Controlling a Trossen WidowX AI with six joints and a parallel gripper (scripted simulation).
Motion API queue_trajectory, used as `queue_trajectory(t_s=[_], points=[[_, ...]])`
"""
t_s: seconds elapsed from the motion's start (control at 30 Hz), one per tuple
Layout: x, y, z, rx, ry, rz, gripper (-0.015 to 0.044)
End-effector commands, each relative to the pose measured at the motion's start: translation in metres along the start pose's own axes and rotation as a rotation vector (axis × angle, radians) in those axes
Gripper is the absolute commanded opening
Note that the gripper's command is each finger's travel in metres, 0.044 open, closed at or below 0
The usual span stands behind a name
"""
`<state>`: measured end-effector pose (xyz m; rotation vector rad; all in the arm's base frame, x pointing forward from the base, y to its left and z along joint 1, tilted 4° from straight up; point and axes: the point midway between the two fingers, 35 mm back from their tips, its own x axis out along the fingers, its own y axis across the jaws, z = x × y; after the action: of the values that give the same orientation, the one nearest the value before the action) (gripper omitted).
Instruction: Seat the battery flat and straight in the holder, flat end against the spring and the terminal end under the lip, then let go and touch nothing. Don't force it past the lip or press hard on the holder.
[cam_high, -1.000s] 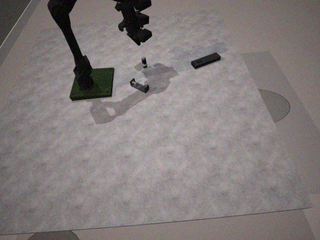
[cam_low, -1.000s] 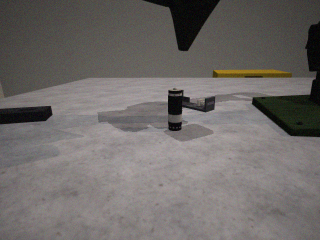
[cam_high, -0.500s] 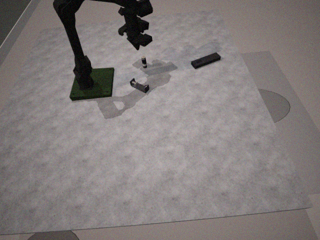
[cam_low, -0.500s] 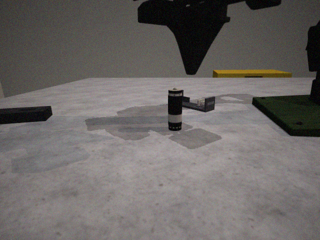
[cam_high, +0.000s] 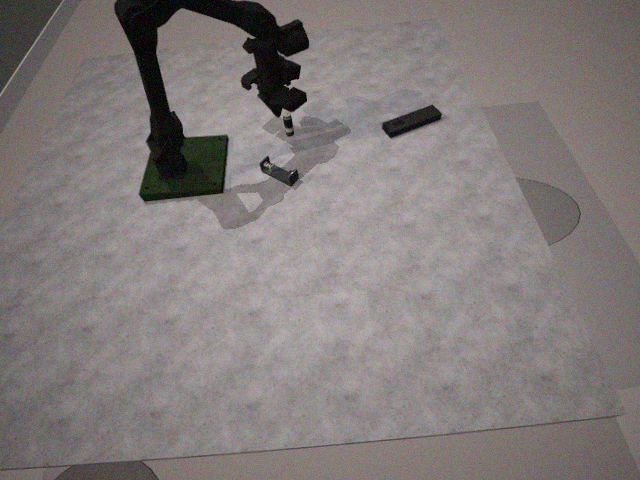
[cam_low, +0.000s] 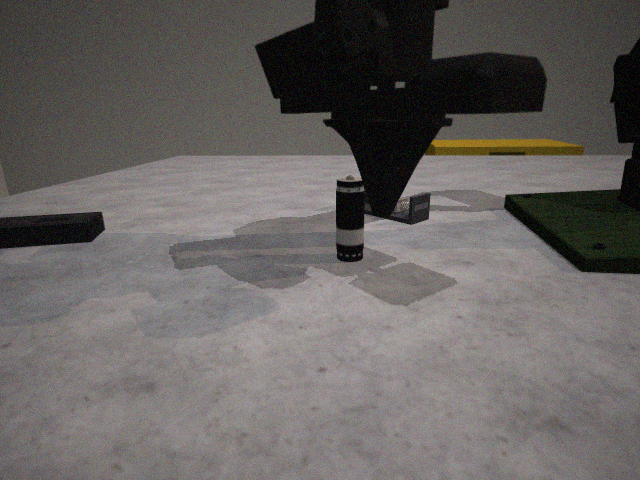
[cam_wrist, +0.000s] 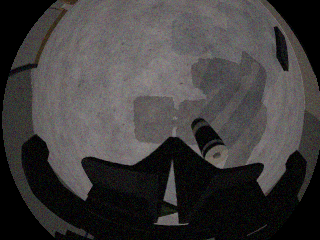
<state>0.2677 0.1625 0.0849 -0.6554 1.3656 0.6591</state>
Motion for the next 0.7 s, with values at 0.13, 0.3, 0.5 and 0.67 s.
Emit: queue_trajectory(t_s=[0.13, 0.3, 0.5, 0.67], points=[[0.001, -0.013, 0.002, -0.003, -0.001, 0.001, 0.0], [0.001, -0.021, 0.002, -0.003, -0.001, 0.001, 0.0], [0.001, -0.03, 0.002, -0.003, -0.001, 0.0, 0.0], [0.001, -0.038, 0.002, -0.003, -0.001, -0.001, 0.0]])
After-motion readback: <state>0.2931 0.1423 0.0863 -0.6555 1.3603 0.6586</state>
